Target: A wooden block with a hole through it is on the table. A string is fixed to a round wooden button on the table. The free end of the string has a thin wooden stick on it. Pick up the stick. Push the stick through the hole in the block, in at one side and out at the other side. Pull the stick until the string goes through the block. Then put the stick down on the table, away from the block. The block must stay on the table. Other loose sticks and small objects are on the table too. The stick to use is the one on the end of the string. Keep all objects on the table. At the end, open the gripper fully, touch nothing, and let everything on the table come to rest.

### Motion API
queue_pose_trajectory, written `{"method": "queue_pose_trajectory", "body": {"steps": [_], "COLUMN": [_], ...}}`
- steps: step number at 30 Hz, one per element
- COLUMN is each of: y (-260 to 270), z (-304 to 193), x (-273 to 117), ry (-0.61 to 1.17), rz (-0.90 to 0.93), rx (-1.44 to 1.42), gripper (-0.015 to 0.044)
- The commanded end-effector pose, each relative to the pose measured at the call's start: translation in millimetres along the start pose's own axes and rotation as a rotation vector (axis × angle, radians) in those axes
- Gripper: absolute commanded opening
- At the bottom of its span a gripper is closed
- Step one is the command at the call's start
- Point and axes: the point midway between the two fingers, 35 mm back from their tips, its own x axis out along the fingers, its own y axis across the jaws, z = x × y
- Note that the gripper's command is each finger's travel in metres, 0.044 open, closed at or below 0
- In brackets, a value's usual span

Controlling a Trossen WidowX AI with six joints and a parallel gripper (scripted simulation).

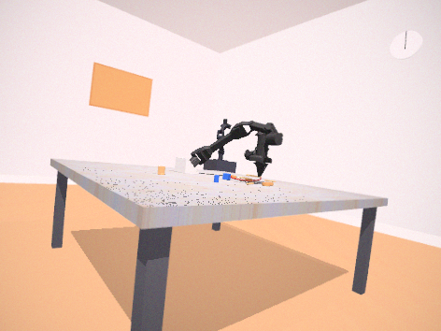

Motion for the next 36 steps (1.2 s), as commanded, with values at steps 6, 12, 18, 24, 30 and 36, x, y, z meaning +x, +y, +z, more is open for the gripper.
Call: {"method": "queue_pose_trajectory", "body": {"steps": [6,12,18,24,30,36], "y": [8.1,13.1,18.0,21.6,21.9,22.4], "z": [4.8,8.1,11.7,14.5,18.4,25.4], "x": [7.1,12.3,17.4,21.2,21.0,20.6], "ry": [0.002,0.002,0.002,0.001,0.001,0.001], "rz": [-0.002,-0.002,-0.002,-0.002,-0.002,-0.002], "rx": [-0.001,-0.001,-0.001,-0.001,-0.001,0.0], "gripper": [0.0,0.0,0.0,0.0,0.0,0.0]}}
